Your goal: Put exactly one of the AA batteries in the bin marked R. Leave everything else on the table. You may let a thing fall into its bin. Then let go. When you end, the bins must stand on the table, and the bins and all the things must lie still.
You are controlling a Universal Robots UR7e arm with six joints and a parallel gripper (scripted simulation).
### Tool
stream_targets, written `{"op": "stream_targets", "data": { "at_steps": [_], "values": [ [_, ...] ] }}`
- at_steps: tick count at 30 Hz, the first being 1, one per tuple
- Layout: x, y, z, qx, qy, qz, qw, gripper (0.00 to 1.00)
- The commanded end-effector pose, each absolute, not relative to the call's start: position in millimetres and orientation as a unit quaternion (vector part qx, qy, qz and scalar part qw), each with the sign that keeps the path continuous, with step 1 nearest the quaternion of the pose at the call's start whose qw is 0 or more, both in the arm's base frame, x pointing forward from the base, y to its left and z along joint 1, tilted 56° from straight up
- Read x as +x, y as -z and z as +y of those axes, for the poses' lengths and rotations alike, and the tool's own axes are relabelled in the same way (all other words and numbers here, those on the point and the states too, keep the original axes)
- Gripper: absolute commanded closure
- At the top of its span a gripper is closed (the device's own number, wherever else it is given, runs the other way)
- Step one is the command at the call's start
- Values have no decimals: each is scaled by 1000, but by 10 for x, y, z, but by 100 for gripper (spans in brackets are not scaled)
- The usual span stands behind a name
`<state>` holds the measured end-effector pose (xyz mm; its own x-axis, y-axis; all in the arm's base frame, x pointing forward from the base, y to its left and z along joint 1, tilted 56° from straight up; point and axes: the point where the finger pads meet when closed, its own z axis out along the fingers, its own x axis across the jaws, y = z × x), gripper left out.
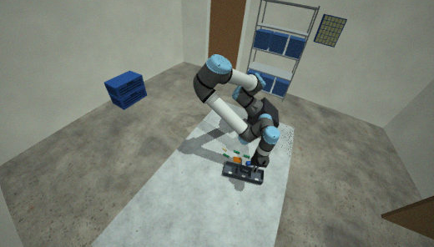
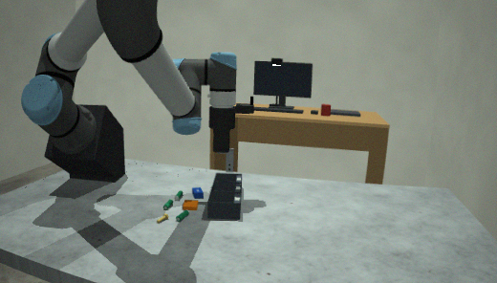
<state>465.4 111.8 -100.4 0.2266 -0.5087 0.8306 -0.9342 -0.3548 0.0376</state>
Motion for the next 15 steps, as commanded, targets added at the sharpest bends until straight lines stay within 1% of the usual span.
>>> {"op": "stream_targets", "data": {
  "at_steps": [1,10,15],
  "values": [
    [4604,1233,1267,731,-378,-494,282,69],
    [4596,1267,1288,731,-378,-494,282,69],
    [4633,1340,1183,731,-378,-494,282,69]
  ]
}}
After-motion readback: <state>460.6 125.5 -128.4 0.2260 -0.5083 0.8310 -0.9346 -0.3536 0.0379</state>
